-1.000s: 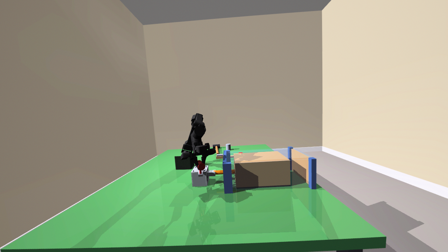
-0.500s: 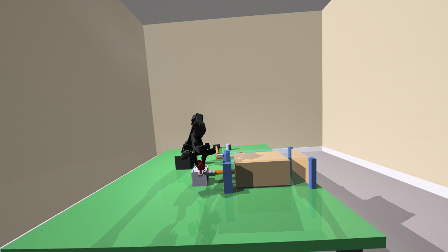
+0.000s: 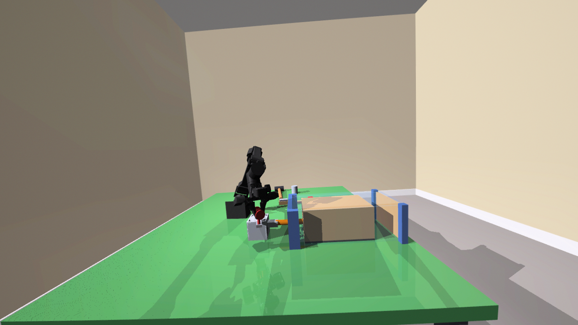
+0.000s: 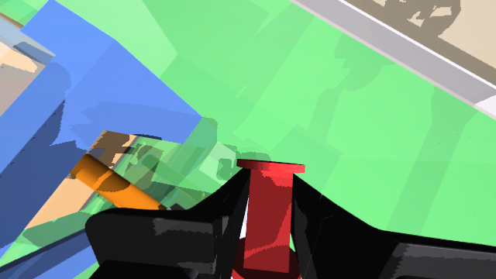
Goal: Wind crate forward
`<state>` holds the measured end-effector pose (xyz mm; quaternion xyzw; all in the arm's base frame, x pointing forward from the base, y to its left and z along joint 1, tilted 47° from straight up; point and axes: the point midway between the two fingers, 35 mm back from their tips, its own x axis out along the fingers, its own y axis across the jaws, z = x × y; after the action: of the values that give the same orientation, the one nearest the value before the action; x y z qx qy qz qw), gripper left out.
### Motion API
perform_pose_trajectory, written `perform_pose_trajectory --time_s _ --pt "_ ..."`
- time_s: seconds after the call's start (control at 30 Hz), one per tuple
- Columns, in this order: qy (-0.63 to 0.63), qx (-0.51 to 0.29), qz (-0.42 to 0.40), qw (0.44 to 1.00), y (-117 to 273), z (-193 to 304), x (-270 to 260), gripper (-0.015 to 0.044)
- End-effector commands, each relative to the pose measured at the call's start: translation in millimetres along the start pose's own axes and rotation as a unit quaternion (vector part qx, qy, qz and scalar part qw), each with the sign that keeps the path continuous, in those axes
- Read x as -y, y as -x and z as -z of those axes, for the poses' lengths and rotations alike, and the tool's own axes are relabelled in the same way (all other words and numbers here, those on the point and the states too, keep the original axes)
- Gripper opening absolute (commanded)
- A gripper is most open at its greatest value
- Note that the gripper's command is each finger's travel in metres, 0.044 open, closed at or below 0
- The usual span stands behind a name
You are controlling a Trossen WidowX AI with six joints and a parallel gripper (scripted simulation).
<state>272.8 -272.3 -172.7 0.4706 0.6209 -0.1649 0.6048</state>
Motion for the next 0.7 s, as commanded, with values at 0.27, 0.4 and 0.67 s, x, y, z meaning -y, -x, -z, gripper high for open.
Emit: perform_pose_trajectory --time_s 0.27,0.4,0.67 --pt "0.017 -0.009 -0.028 0.999 -2.0 2.9 -30.7 0.0" --pt "0.017 -0.009 -0.028 0.999 -2.0 2.9 -30.7 0.0" --pt "0.017 -0.009 -0.028 0.999 -2.0 2.9 -30.7 0.0"
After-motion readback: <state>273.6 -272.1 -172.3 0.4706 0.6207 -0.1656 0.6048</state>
